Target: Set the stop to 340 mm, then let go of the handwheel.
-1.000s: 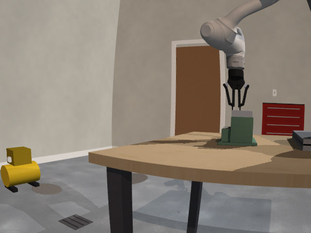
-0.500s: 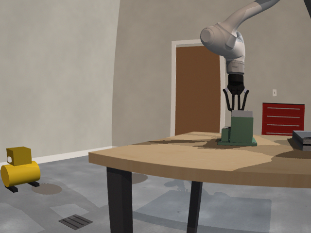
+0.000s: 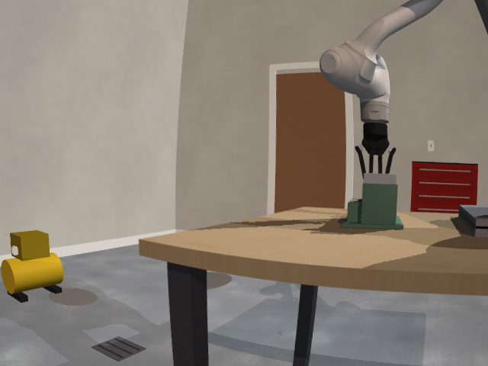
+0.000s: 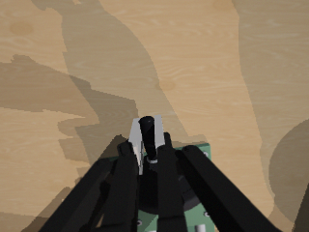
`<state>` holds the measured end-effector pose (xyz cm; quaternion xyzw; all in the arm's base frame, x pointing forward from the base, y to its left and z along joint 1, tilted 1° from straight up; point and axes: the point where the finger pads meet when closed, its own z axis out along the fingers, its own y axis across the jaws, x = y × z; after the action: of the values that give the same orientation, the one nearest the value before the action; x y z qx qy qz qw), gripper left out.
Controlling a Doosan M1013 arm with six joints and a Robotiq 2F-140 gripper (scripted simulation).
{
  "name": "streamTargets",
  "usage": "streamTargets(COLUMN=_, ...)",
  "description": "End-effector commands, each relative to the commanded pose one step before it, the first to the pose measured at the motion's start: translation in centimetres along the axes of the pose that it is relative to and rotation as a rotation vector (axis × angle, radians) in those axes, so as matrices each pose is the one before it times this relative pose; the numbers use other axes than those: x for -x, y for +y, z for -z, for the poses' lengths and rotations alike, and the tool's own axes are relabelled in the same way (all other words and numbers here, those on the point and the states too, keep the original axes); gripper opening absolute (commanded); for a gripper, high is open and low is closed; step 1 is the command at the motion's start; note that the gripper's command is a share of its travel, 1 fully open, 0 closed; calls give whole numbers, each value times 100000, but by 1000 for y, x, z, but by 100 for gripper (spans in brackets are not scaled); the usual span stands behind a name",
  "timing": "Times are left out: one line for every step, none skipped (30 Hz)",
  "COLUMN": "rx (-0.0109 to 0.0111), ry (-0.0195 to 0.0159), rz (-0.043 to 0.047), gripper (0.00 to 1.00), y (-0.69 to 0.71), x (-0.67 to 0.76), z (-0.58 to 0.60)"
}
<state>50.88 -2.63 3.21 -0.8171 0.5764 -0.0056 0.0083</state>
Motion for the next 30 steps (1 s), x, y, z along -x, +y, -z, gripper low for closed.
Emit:
streamTargets(rx=55, ry=-298, rz=-333, gripper=4, y=827, x=123, z=-430)
streamTargets(rx=0, ry=0, rz=0, gripper=4, y=164, x=0, z=-15)
streamTargets(rx=0, ry=0, rz=0, gripper=4, y=162, x=0, z=-5)
streamTargets(rx=0, ry=0, rz=0, gripper=4, y=159, x=0, z=-5)
streamTargets(rx=0, ry=0, rz=0, gripper=4, y=147, x=0, z=3)
streamTargets(rx=0, ry=0, rz=0, gripper=4, y=125, x=0, z=18)
streamTargets(rx=0, ry=0, rz=0, gripper=4, y=123, x=0, z=18)
streamTargets(rx=0, ry=0, rz=0, gripper=4, y=121, x=0, z=17)
streamTargets(rx=0, ry=0, rz=0, gripper=4, y=118, x=0, z=18)
streamTargets(rx=0, ry=0, rz=0, gripper=4, y=97, x=0, z=32)
streamTargets(rx=0, ry=0, rz=0, gripper=4, y=96, x=0, z=32)
streamTargets(rx=0, ry=0, rz=0, gripper=4, y=0, x=0, z=0)
streamTargets(rx=0, ry=0, rz=0, gripper=4, y=0, x=0, z=0)
streamTargets(rx=0, ry=0, rz=0, gripper=4, y=94, x=0, z=31)
streamTargets(rx=0, ry=0, rz=0, gripper=4, y=92, x=0, z=30)
streamTargets(rx=0, ry=0, rz=0, gripper=4, y=90, x=0, z=29)
streamTargets(rx=0, ry=0, rz=0, gripper=4, y=80, x=0, z=36)
streamTargets(rx=0, ry=0, rz=0, gripper=4, y=73, x=0, z=39)
streamTargets(rx=0, ry=0, rz=0, gripper=4, y=71, x=0, z=38)
streamTargets(rx=0, ry=0, rz=0, gripper=4, y=70, x=0, z=37)
streamTargets(rx=0, ry=0, rz=0, gripper=4, y=68, x=0, z=37)
streamTargets(rx=0, ry=0, rz=0, gripper=4, y=67, x=0, z=36)
streamTargets(rx=0, ry=0, rz=0, gripper=4, y=65, x=0, z=35)
streamTargets(rx=0, ry=0, rz=0, gripper=4, y=55, x=0, z=41)
streamTargets(rx=0, ry=0, rz=0, gripper=4, y=52, x=0, z=41)
streamTargets(rx=0, ry=0, rz=0, gripper=4, y=51, x=0, z=40)
streamTargets(rx=0, ry=0, rz=0, gripper=4, y=49, x=0, z=39)
streamTargets(rx=0, ry=0, rz=0, gripper=4, y=48, x=0, z=38)
streamTargets(rx=0, ry=0, rz=0, gripper=4, y=0, x=0, z=0)
streamTargets(rx=0, ry=0, rz=0, gripper=4, y=0, x=0, z=0)
